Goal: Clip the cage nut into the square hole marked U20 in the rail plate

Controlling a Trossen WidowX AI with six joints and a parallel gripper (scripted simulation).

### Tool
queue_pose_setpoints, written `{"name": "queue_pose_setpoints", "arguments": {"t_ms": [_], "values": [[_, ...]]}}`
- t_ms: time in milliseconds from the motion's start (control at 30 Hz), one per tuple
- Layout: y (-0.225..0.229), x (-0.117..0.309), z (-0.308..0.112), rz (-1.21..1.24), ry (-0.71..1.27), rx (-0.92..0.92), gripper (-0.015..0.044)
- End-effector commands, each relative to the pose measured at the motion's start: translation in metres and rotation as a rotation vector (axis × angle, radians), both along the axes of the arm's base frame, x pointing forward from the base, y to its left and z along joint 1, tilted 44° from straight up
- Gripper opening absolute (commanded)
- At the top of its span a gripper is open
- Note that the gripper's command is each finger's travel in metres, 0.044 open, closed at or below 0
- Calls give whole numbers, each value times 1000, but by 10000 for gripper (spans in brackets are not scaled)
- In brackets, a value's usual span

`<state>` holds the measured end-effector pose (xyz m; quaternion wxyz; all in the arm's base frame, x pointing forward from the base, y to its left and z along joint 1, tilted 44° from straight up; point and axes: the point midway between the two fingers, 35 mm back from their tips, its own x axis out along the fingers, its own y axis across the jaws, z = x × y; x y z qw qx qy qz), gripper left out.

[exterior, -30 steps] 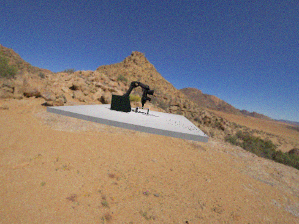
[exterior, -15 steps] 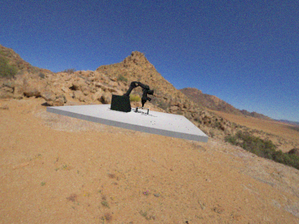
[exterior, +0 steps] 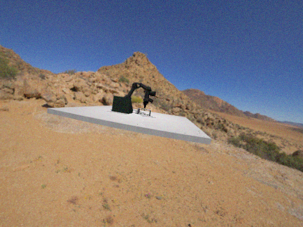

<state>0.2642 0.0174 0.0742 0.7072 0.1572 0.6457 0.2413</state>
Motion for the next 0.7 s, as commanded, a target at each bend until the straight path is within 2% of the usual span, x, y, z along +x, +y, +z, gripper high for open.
{"name": "queue_pose_setpoints", "arguments": {"t_ms": [0,667], "values": [[0,0,0,-5,-1,-9,23],[2,0,1,-10,-4,-47,23]]}}
